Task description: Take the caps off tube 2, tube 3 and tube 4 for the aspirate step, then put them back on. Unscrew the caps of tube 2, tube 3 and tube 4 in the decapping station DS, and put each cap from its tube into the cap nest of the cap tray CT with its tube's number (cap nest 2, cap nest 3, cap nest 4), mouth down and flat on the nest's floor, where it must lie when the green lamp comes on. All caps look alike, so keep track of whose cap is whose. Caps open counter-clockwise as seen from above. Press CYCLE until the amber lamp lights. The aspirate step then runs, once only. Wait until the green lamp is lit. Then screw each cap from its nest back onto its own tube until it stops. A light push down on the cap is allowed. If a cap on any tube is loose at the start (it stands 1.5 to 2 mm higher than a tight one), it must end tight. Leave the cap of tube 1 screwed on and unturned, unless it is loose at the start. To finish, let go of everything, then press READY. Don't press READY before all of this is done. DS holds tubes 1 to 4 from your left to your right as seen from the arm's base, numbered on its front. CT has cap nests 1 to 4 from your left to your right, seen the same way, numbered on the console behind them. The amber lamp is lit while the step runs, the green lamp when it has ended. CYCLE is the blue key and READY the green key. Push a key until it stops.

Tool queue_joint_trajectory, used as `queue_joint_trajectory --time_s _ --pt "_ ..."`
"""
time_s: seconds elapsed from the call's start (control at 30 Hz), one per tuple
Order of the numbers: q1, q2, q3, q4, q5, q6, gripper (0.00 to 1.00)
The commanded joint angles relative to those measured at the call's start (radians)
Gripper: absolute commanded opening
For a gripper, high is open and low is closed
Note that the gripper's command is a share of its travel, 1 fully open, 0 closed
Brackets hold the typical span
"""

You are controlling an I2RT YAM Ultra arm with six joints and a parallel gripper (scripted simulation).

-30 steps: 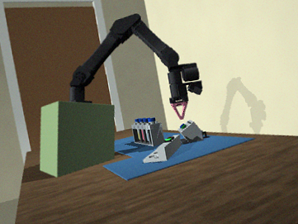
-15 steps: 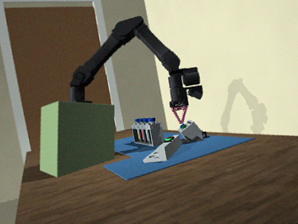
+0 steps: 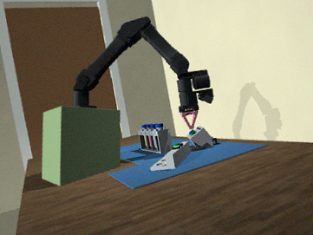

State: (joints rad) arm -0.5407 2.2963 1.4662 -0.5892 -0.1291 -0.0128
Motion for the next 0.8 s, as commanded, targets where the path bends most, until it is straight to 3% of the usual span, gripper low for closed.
queue_joint_trajectory --time_s 0.0,0.77 --pt "-0.002 -0.011 0.01 0.01 0.0 0.0 0.0" --pt "-0.001 0.001 0.018 0.014 0.0 0.001 0.0"
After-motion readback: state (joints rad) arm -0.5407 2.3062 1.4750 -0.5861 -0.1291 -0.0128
